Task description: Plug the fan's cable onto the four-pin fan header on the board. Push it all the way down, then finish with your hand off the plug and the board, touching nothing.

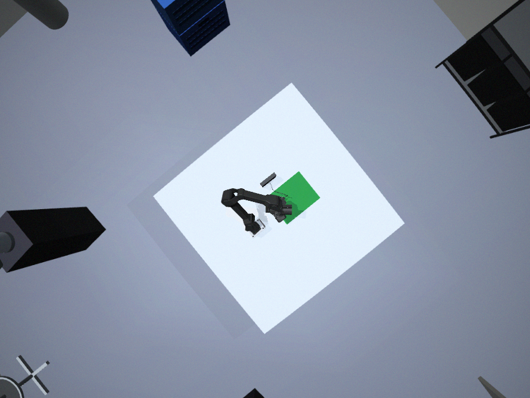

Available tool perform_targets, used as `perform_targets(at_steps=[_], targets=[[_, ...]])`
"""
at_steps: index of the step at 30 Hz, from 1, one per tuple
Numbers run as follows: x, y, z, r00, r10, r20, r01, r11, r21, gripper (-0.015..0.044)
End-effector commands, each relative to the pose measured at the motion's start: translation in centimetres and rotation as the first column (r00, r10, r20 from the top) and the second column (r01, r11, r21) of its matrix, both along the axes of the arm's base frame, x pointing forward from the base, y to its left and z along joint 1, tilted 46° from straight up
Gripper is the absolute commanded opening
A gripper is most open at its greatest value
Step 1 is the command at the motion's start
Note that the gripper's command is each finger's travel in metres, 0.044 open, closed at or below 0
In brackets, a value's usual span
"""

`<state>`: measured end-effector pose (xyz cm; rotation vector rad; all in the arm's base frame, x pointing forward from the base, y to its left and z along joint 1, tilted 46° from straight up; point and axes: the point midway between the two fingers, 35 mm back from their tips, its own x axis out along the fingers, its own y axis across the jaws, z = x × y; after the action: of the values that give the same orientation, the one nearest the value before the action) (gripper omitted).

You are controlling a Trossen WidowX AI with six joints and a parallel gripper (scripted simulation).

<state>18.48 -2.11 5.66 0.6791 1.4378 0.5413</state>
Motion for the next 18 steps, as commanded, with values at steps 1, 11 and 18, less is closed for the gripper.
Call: perform_targets(at_steps=[1,11,18], targets=[[-4.05,1.07,-0.22,1.0,0.007,-0.002,-0.007,1.0,0.006,0.026],[-4.27,1.15,-0.24,1.0,0.007,-0.002,-0.007,1.0,0.006,0.026],[-4.27,1.15,-0.24,1.0,0.007,-0.002,-0.007,1.0,0.006,0.026]])
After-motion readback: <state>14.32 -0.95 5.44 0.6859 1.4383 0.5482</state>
